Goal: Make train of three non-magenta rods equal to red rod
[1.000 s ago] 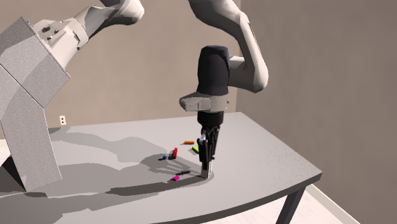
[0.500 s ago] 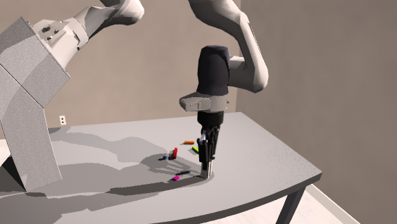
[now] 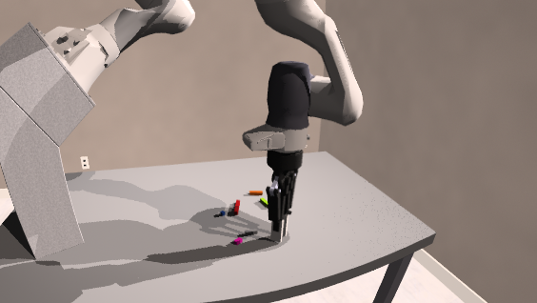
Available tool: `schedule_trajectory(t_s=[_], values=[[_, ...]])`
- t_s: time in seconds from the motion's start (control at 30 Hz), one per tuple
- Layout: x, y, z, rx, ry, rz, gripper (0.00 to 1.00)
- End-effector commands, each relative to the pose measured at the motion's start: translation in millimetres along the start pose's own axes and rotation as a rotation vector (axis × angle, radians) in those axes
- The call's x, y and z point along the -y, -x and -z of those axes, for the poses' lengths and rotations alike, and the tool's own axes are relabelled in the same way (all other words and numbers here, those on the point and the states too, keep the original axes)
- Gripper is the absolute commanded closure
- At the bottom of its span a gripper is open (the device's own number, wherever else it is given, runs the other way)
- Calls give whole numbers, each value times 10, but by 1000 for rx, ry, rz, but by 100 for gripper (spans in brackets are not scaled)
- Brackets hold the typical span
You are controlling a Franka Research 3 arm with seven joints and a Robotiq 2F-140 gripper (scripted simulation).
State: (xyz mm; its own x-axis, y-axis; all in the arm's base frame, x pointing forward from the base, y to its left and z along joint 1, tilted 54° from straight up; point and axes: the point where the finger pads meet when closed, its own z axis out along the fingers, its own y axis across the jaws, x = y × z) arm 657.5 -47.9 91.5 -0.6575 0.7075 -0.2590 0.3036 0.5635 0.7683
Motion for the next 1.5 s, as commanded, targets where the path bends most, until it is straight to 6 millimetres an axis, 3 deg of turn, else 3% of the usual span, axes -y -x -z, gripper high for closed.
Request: schedule_trajectory(t_s=[0.0,0.2,0.47,0.9,1.2,1.23,1.47], values=[[-3,7,-13,2,1,-3,85],[-3,7,6,2,1,-3,85],[-2,7,188,2,1,-3,85],[-2,6,815,2,1,-3,85],[-1,5,887,2,1,-3,85],[-1,5,887,2,1,-3,0],[-1,5,887,2,1,-3,0]])
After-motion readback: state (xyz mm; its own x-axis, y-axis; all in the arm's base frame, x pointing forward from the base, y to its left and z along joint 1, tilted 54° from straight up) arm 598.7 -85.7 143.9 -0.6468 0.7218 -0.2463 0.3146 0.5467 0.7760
